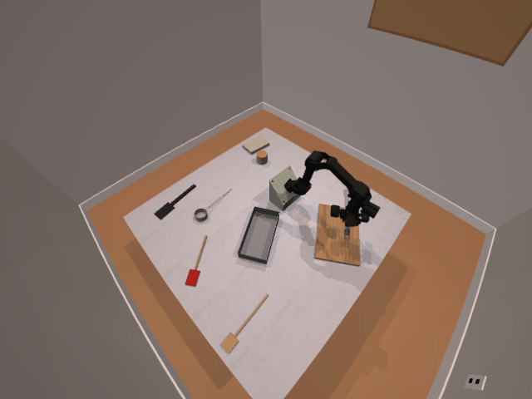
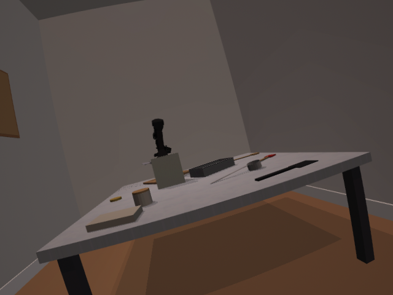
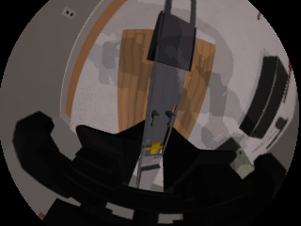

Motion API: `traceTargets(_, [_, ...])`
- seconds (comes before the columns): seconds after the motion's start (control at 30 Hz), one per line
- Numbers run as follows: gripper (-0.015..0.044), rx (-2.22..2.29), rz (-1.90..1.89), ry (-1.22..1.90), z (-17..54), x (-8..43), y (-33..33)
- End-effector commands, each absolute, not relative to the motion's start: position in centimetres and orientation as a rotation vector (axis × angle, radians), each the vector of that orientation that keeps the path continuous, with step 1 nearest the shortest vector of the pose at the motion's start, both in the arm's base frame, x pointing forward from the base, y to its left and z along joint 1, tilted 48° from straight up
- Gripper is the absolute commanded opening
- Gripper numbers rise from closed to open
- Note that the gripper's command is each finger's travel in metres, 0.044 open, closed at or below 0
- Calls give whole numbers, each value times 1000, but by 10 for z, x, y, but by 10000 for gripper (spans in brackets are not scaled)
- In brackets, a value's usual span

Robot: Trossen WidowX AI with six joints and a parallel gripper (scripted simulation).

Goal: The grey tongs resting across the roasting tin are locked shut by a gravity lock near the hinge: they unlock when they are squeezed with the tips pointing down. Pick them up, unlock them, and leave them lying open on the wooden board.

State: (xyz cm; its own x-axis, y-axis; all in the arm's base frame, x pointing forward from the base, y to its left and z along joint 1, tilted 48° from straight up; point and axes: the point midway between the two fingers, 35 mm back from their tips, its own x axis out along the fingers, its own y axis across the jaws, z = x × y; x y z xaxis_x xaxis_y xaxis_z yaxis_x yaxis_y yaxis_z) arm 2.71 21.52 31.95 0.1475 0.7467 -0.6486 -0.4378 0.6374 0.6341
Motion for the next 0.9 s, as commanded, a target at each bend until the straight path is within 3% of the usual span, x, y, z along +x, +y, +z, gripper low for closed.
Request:
traceTargets(0.0, [-150, 324, 880, 1133, 316, 27, 221])
traceTargets(0.87, [-150, 324, 880, 1132, 287, 34, 253])
